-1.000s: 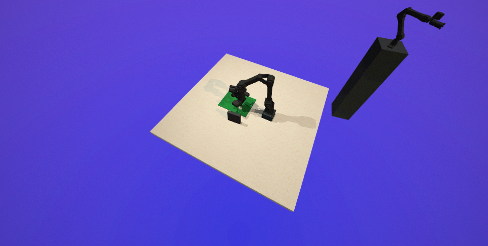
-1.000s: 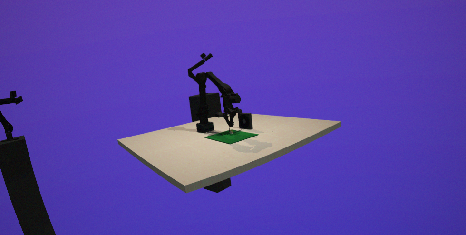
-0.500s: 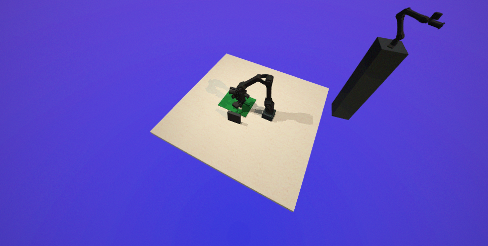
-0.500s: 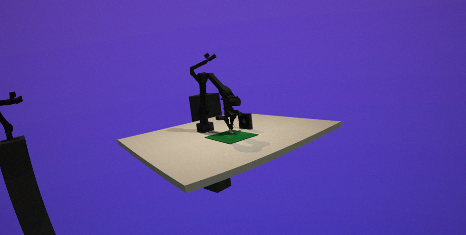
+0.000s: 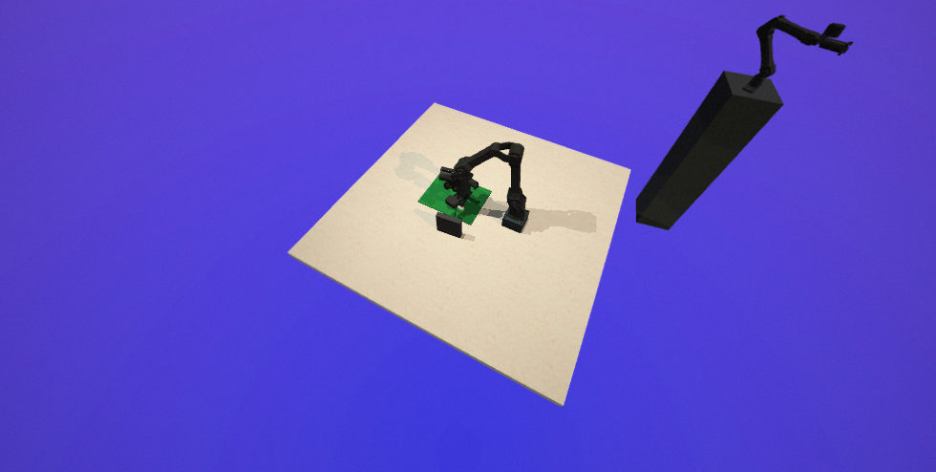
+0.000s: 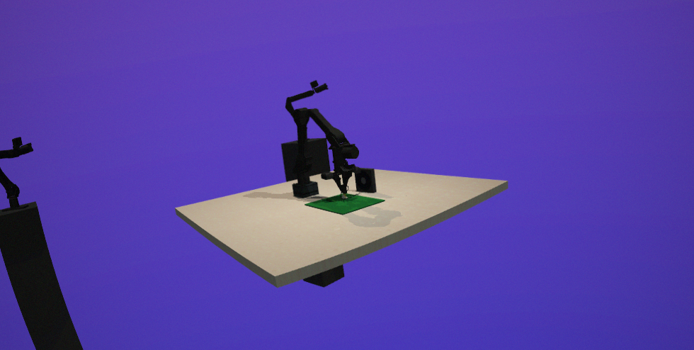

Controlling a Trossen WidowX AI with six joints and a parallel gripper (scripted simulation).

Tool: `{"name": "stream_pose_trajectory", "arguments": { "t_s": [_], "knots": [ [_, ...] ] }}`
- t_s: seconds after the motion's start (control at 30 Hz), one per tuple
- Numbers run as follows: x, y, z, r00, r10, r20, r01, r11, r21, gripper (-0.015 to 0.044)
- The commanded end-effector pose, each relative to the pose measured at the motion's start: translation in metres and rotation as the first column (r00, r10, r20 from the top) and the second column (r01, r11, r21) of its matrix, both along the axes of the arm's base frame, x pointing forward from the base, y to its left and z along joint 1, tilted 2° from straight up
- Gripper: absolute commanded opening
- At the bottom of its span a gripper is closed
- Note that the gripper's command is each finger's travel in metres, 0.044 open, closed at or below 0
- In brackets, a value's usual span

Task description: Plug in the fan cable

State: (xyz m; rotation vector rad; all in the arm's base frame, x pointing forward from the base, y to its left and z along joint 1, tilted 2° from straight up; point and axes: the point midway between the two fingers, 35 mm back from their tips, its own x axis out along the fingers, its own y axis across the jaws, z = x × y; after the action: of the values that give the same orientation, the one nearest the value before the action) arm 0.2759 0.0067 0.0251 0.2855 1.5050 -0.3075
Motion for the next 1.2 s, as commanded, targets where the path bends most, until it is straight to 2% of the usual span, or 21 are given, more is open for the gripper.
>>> {"name": "stream_pose_trajectory", "arguments": {
  "t_s": [0.0, 1.17],
  "knots": [
    [0.0034, -0.0008, 0.0011, 1.0, -0.007, 0.006, 0.007, 1.0, -0.005, 0.0],
    [-0.0004, -0.0007, 0.0007, 1.0, 0.0, 0.005, 0.0, 1.0, -0.006, 0.0]
  ]
}}
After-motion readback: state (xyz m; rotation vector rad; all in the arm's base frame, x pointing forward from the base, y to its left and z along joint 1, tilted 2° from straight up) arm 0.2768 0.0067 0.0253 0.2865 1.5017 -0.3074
